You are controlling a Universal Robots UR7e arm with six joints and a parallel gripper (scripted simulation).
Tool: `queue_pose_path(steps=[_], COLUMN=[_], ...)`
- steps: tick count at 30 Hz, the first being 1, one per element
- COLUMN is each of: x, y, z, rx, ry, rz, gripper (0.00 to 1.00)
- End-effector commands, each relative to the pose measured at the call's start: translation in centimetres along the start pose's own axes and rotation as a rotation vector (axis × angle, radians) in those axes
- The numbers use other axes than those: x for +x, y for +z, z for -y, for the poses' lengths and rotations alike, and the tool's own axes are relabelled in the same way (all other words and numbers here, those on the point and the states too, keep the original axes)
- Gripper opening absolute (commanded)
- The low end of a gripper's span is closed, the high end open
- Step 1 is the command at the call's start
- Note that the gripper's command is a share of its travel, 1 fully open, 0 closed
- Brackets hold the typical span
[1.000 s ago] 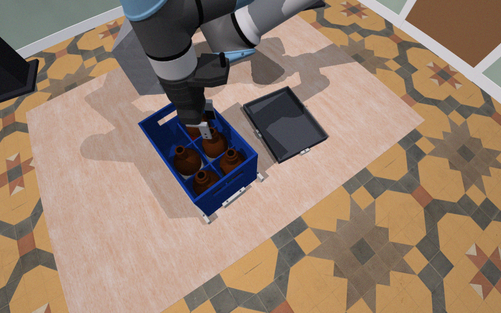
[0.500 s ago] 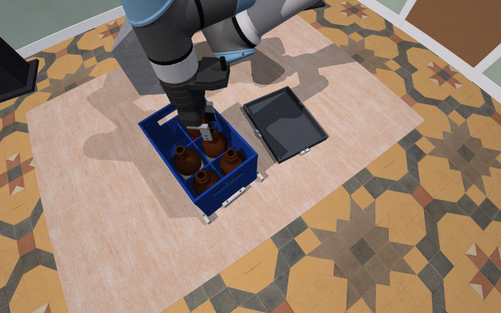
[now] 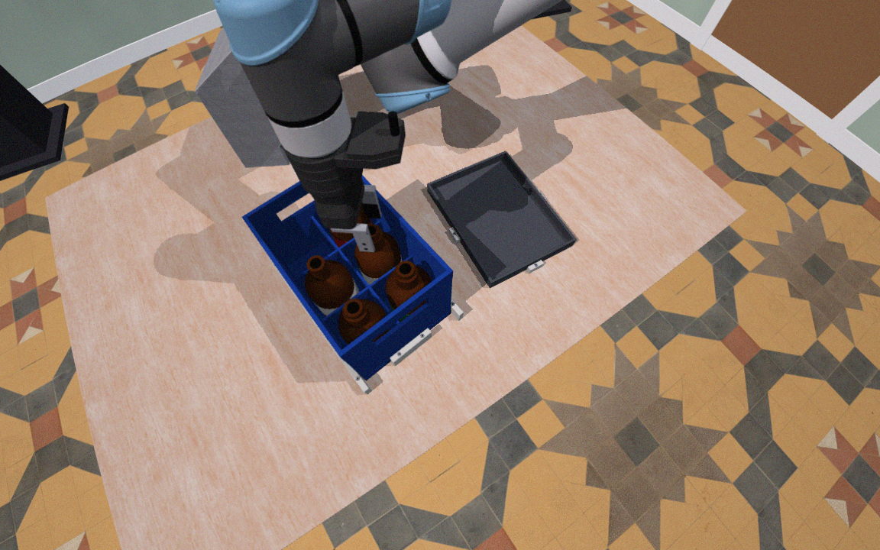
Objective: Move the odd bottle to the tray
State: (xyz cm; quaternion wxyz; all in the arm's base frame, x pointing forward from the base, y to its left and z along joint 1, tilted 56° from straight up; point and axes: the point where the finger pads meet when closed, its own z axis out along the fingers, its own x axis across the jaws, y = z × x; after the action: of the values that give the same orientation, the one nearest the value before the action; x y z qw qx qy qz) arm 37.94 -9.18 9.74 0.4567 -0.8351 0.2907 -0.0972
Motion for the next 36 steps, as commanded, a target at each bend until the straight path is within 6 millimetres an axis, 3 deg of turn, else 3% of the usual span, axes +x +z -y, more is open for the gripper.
queue_pose_path(steps=[1,36], x=[0.0,0.0], y=[0.5,1.5], z=[0.0,0.0], rx=[0.0,0.0], ry=[0.0,0.0], rz=[-0.001,-0.001], gripper=[1.0,1.0])
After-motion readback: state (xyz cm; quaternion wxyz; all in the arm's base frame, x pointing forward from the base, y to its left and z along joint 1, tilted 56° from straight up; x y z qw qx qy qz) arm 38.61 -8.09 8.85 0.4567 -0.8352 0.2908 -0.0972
